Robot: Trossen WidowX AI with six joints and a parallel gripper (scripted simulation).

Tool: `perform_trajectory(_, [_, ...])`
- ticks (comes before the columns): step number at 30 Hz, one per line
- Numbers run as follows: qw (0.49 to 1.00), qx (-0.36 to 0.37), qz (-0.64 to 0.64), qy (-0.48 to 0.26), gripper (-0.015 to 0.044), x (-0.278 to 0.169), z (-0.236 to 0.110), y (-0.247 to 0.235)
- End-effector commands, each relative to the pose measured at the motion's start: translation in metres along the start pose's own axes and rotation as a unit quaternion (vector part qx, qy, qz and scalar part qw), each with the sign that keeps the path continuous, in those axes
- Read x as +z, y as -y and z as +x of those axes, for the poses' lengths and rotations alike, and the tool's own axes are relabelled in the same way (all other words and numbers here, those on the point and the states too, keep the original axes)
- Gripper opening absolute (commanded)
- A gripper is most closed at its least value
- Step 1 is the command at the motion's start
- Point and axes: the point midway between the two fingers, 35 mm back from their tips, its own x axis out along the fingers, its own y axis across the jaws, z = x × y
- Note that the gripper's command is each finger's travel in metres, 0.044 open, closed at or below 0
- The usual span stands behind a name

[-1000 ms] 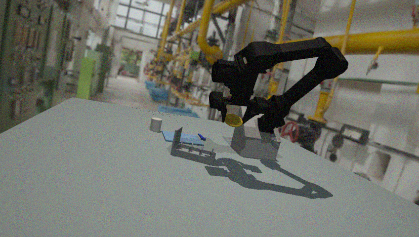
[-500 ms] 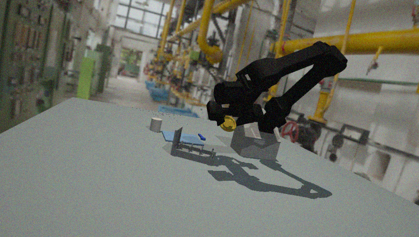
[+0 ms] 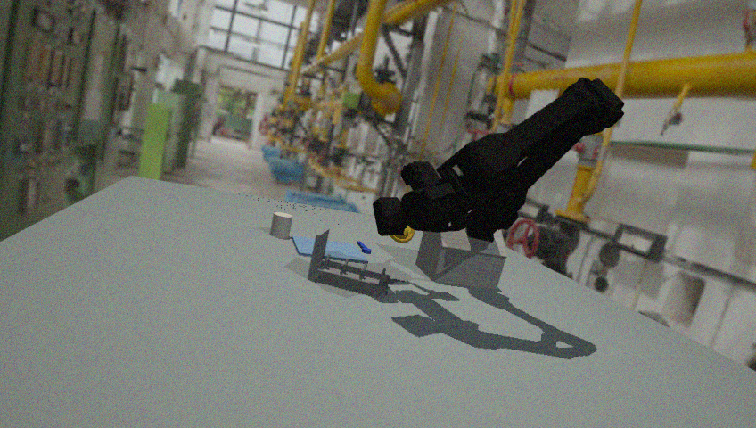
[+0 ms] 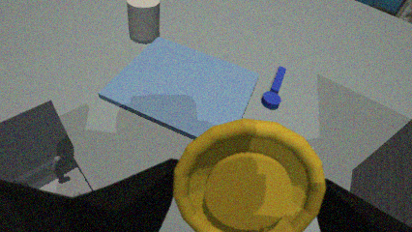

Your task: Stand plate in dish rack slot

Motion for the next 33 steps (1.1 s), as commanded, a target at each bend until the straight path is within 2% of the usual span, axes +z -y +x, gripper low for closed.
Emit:
perform_trajectory(1, [0.999, 0.026, -0.014, 0.034, 0.0000, -0.002, 0.003, -0.001])
perform_trajectory(17, [0.976, 0.158, -0.063, 0.138, 0.0000, -0.018, -0.004, -0.016])
perform_trajectory(33, [0.925, 0.307, -0.083, 0.207, 0.0000, -0.039, -0.026, -0.022])
